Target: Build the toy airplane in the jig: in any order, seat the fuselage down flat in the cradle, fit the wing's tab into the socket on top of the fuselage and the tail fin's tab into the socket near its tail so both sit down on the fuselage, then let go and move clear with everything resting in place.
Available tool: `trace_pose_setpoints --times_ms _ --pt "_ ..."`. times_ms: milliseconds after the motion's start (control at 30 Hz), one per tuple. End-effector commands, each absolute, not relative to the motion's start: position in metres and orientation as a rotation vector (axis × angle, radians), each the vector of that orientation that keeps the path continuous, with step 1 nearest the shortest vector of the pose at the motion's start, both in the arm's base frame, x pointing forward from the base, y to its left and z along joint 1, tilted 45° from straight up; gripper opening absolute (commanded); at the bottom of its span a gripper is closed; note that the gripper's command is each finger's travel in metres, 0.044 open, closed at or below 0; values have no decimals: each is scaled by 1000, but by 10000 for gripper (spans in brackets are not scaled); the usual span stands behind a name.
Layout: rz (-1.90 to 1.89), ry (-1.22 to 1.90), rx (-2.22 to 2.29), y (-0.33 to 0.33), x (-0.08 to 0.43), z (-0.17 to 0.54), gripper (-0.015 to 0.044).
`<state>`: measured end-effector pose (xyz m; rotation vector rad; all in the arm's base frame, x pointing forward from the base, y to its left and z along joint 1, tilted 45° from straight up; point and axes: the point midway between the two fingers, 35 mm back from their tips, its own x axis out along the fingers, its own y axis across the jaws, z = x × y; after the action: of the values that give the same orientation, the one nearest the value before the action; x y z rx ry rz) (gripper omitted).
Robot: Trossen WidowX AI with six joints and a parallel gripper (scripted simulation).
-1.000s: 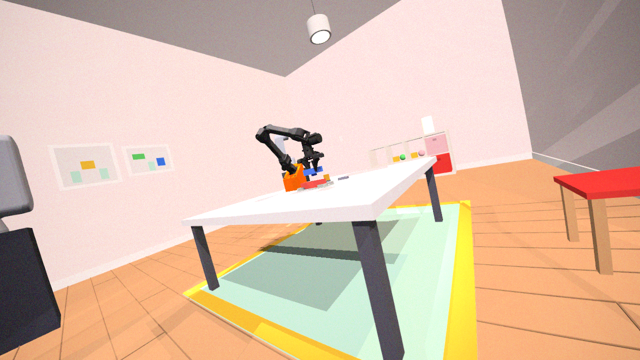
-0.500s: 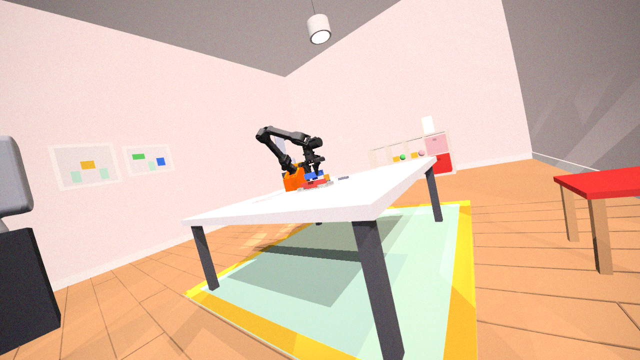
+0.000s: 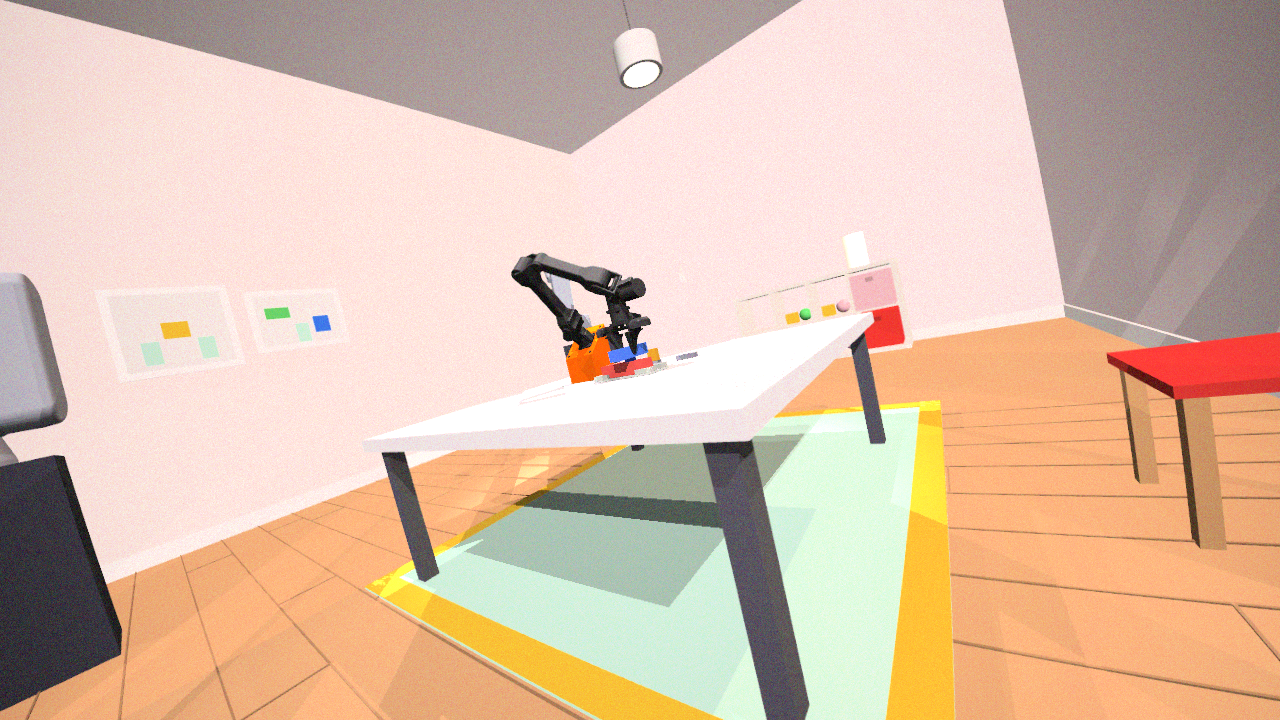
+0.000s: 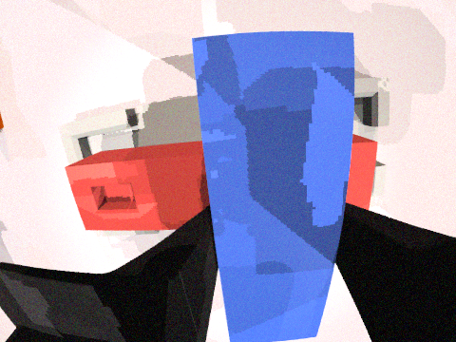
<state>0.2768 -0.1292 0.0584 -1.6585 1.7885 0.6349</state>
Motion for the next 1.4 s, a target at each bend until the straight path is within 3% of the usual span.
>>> trace_pose_setpoints --times_ms 0,67,600,867,1067,1367 --pt "633 1788 -1658 -129 277 59 83" --pt "633 1788 -1658 -129 277 59 30" --pt "633 1788 -1658 -129 277 59 440" --pt "634 1788 -1657 -127 278 60 440" --pt "642 1790 -1662 -71 280 116 440" --pt "579 1792 -1620 -67 283 116 440"
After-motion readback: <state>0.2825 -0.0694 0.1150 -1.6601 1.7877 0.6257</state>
